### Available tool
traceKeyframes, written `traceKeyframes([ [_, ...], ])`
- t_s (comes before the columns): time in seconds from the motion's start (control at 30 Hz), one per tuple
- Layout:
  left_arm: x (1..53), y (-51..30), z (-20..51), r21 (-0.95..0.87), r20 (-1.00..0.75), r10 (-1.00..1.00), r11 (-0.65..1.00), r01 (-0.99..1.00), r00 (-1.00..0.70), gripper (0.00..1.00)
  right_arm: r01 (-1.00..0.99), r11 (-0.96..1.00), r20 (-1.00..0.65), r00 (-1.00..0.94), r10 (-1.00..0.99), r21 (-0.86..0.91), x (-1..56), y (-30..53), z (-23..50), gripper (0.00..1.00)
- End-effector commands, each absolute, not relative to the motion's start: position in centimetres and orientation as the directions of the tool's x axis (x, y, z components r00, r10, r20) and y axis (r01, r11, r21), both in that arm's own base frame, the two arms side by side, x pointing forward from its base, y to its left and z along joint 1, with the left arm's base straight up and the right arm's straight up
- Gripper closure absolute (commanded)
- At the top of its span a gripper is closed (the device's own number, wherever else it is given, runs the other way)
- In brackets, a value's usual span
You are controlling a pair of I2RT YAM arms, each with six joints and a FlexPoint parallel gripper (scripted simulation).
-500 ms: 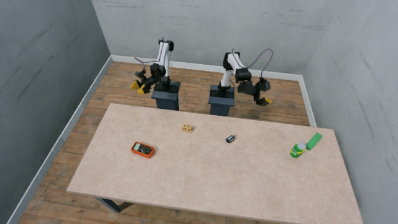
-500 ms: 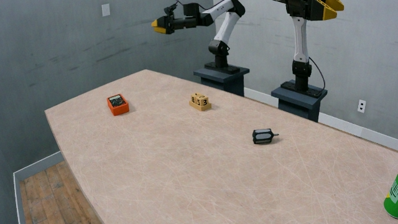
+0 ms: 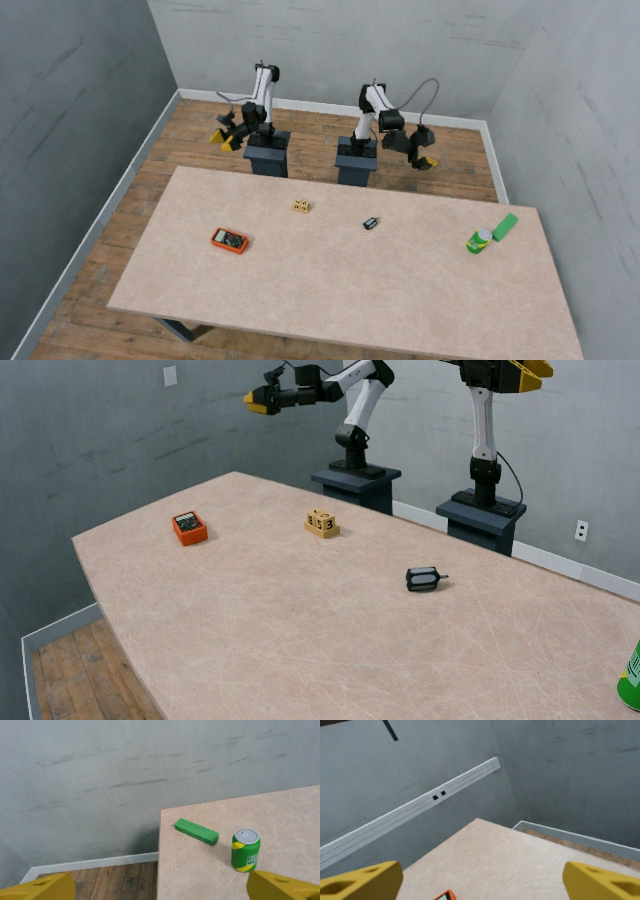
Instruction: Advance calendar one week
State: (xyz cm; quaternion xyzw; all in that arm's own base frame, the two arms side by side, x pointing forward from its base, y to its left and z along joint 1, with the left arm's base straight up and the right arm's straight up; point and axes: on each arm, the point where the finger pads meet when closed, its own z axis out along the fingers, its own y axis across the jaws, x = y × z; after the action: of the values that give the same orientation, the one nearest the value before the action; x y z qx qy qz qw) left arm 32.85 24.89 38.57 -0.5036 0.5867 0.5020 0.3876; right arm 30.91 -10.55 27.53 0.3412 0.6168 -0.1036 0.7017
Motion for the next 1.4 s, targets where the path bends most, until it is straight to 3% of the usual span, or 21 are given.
traceKeyframes([
  [0.0,32.6,24.8,39.2,0.179,-0.965,-0.196,-0.014,-0.984,-0.172,0.00,0.561,0.747,-0.934,0.229,0.275,0.357,30.9,-10.5,27.9,0.00],
  [0.23,32.4,23.8,38.9,0.209,-0.950,-0.224,0.057,-0.976,-0.217,0.00,0.590,0.740,-0.946,0.195,0.259,0.324,30.4,-10.3,26.8,0.00],
  [0.53,30.6,16.9,39.5,0.213,-0.902,-0.264,0.416,-0.884,-0.341,0.00,0.597,0.758,-0.964,0.124,0.237,0.263,28.8,-6.4,24.3,0.00],
  [0.63,30.2,15.9,39.6,0.209,-0.897,-0.262,0.462,-0.862,-0.357,0.00,0.593,0.760,-0.962,0.125,0.241,0.267,28.7,-5.8,24.3,0.00],
  [1.0,21.8,5.3,38.8,0.111,-0.869,-0.124,0.895,-0.432,-0.479,0.00,0.471,0.856,-0.970,-0.001,0.242,0.213,27.5,3.7,20.6,0.00],
  [1.17,19.3,3.4,37.9,0.087,-0.869,-0.070,0.953,-0.290,-0.491,0.00,0.438,0.878,-0.972,-0.037,0.232,0.193,27.2,5.9,19.6,0.00],
  [1.37,14.1,0.3,35.5,0.041,-0.878,0.047,0.999,0.023,-0.477,0.00,0.372,0.916,-0.972,-0.110,0.206,0.152,26.3,10.2,17.5,0.00],
])
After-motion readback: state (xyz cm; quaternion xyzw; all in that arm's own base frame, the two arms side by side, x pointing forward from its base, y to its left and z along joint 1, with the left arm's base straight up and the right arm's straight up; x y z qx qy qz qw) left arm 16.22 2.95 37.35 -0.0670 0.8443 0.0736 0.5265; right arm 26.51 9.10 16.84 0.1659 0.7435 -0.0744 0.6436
